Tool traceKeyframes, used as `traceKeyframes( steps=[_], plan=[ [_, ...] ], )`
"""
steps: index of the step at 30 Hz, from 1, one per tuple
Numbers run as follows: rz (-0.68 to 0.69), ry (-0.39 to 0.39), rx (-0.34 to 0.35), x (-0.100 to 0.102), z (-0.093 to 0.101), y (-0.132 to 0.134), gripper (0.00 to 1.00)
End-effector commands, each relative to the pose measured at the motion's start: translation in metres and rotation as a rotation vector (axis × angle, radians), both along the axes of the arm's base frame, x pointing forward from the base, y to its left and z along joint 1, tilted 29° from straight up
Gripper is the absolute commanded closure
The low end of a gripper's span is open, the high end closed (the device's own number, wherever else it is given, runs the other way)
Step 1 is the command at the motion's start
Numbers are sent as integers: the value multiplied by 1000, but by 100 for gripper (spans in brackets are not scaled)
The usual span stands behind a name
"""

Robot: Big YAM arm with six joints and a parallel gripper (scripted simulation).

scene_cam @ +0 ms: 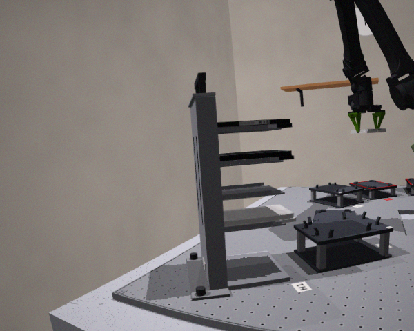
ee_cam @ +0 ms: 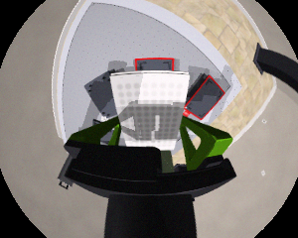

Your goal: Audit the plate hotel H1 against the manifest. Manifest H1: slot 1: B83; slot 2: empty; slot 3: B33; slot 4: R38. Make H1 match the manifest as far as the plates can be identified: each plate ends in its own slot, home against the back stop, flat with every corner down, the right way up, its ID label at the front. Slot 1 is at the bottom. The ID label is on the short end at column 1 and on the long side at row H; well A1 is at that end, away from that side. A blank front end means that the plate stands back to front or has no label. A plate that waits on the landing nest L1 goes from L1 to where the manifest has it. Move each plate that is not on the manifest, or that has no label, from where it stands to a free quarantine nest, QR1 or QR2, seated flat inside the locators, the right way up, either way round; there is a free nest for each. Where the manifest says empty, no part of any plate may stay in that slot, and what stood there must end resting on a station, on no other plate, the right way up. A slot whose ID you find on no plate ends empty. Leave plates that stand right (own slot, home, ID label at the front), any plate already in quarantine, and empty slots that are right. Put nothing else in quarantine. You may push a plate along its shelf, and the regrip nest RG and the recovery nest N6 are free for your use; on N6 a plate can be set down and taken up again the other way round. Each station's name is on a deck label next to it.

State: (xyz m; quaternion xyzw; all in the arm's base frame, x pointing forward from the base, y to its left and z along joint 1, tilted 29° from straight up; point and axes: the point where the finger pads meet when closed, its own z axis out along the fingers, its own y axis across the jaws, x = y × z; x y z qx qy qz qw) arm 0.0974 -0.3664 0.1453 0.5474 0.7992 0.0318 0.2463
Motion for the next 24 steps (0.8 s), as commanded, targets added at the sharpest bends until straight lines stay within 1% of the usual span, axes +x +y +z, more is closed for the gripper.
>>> traceKeyframes(
  steps=[1,4,5,6,7,11,13,16,17,24],
  plan=[
    [17,4,-50,-10,17,-21,14],
    [16,5,-51,-18,15,-27,14],
    [16,7,-18,-19,1,-16,14],
    [16,8,-25,-18,-7,-16,14],
    [43,9,-25,-6,-9,-14,14],
    [31,7,-19,-2,-19,-16,14],
    [24,4,-25,1,-19,-21,14],
    [17,4,-28,0,-21,-19,14],
    [24,5,-15,3,-28,-18,14],
    [24,4,-16,11,-44,-22,14]
  ],
)
